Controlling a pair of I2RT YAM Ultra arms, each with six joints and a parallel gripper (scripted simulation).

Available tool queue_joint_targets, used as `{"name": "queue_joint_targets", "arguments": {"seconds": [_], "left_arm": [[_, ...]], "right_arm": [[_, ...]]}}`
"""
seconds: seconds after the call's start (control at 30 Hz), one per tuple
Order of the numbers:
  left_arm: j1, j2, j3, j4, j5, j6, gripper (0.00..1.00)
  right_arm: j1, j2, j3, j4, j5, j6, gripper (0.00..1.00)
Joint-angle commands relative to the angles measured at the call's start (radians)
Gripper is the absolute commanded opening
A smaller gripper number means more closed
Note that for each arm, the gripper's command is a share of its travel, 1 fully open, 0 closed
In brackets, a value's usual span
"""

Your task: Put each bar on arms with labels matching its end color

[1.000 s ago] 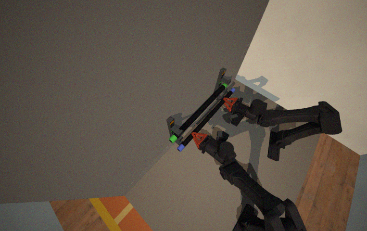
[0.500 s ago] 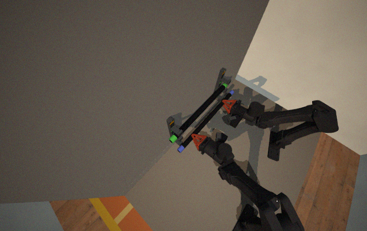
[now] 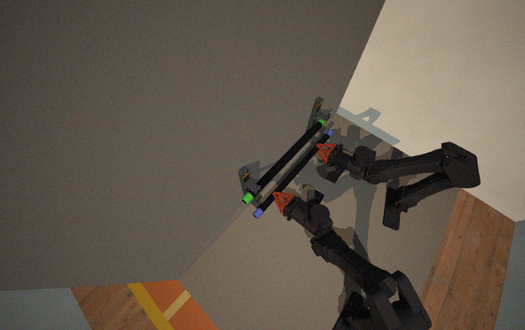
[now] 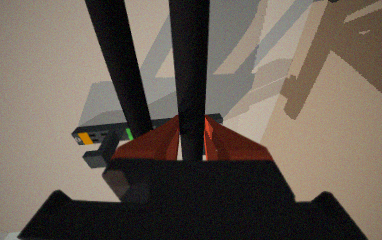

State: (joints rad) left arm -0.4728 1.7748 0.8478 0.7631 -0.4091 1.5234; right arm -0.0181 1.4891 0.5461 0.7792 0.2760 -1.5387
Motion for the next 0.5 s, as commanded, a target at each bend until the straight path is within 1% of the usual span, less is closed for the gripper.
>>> {"name": "queue_joint_targets", "arguments": {"seconds": [0.0, 0.47], "left_arm": [[0.015, -0.013, 0.054, 0.095, -0.005, 0.050, 0.00], [0.028, 0.007, 0.117, 0.054, 0.010, 0.052, 0.00]], "right_arm": [[-0.012, -0.015, 0.052, 0.093, 0.011, -0.031, 0.00], [-0.024, 0.007, 0.113, 0.057, -0.001, -0.032, 0.00]]}}
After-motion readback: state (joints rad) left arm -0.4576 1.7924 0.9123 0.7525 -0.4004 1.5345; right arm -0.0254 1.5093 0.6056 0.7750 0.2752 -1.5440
